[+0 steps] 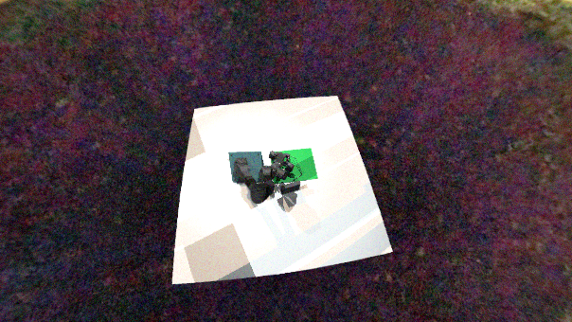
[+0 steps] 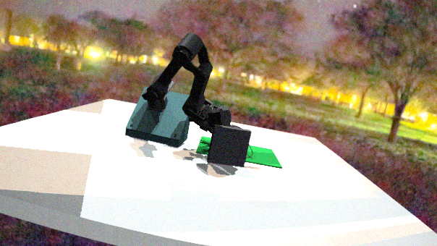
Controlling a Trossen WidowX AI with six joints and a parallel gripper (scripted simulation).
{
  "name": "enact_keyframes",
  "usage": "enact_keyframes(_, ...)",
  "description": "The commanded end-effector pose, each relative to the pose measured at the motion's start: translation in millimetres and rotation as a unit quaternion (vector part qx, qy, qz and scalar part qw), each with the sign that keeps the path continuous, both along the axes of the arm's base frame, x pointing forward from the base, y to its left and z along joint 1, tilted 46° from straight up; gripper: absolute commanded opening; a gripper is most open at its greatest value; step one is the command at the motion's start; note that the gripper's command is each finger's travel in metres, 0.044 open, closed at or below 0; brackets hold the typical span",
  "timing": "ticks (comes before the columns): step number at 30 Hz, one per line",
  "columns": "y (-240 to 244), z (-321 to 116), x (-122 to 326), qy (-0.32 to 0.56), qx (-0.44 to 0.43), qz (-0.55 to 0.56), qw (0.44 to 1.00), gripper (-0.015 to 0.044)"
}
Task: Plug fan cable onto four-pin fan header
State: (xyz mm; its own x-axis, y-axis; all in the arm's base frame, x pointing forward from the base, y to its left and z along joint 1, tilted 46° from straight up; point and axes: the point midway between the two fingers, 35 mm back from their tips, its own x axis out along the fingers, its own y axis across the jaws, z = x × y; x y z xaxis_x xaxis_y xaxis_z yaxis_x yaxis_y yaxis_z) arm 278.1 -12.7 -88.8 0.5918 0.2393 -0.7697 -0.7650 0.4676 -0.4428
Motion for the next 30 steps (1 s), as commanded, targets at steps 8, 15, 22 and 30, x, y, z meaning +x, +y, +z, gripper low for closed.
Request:
enact_keyframes(8,-6.3,-5.9,1.2,-0.003,0.001,0.003,1.000,0.0000)
enact_keyframes(15,-7.4,-7.5,-0.7,0.001,0.000,0.000,1.000,0.0000)
enact_keyframes(22,-7.4,-7.5,-0.7,0.001,0.000,0.000,1.000,0.0000)
enact_keyframes(30,-7.4,-7.5,-0.7,0.001,0.000,0.000,1.000,0.0000)
